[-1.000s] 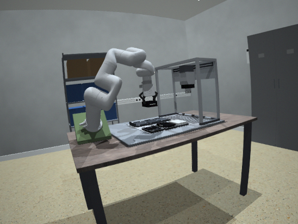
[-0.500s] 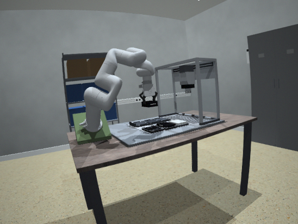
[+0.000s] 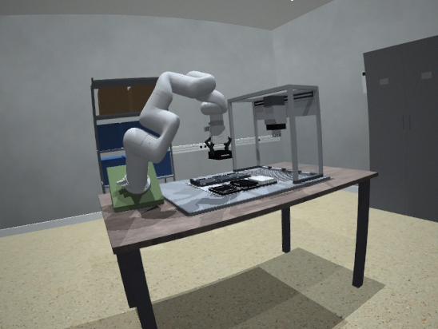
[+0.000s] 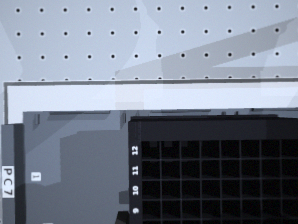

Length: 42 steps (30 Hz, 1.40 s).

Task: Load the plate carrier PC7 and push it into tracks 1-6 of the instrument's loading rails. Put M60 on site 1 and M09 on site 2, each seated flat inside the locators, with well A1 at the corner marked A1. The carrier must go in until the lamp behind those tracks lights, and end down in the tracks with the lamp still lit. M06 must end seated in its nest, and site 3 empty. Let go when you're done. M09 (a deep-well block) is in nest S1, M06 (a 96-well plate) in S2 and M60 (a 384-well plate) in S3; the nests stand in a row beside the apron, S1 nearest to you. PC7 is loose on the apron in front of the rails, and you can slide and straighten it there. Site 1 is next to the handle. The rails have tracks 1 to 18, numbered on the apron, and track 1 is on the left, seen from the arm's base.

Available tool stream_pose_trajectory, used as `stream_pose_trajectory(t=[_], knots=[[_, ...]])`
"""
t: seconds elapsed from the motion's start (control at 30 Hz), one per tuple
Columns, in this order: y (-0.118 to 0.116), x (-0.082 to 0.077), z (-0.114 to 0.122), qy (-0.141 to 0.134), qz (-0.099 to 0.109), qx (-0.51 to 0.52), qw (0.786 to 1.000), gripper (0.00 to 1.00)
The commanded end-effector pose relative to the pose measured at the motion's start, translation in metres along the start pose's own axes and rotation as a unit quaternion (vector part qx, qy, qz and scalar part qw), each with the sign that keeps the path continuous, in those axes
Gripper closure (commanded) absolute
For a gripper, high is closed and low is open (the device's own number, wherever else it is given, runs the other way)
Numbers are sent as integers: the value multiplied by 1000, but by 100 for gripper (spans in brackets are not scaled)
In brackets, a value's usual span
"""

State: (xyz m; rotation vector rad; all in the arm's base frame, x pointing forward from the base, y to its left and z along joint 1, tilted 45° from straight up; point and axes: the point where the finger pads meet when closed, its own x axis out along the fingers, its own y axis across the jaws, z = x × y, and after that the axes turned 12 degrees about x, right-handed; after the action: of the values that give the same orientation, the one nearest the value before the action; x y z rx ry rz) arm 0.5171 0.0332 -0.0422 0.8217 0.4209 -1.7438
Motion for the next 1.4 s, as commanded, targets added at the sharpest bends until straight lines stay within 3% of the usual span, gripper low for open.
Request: stream_pose_trajectory(t=[0.0,1.37], knots=[[1,1,-2,3,2,0,1000,100],[1,63,-2,3,2,0,1000,100]])
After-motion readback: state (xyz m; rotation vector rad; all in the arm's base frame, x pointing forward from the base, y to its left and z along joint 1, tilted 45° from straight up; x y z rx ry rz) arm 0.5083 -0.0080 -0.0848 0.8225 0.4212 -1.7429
